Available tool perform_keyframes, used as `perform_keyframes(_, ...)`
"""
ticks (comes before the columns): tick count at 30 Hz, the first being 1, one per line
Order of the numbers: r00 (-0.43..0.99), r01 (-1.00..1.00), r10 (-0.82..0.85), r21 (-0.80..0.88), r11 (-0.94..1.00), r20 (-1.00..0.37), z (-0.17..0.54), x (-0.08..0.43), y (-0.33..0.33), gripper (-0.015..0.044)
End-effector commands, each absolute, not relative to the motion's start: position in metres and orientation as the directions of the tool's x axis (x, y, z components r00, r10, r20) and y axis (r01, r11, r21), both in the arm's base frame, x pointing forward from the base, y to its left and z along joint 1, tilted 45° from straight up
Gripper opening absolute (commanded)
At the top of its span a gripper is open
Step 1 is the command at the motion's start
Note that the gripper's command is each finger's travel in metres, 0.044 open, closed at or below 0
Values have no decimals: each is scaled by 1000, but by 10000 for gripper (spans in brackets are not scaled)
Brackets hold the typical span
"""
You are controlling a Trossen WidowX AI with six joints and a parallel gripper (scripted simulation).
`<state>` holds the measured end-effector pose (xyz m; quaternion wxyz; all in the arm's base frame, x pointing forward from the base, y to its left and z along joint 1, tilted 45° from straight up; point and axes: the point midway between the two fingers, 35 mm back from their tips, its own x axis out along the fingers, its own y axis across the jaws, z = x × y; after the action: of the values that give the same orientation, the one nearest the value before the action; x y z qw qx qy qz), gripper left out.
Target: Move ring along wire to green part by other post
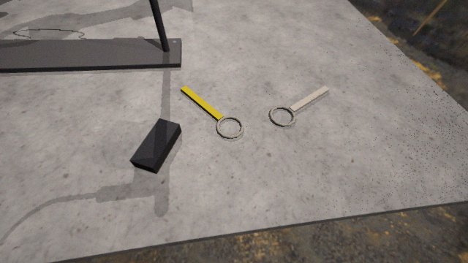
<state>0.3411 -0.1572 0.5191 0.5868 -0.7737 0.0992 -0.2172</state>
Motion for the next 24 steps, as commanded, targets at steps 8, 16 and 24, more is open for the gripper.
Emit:
perform_keyframes(8, 879, 108, -346, -845, -524, 327, 533, 340, -150, -150)
perform_keyframes(16, 873, 111, -291, -741, -662, 391, 543, 339, -143, -150)
perform_keyframes(24, 867, 112, -229, -619, -777, 444, 551, 339, -135, -150)
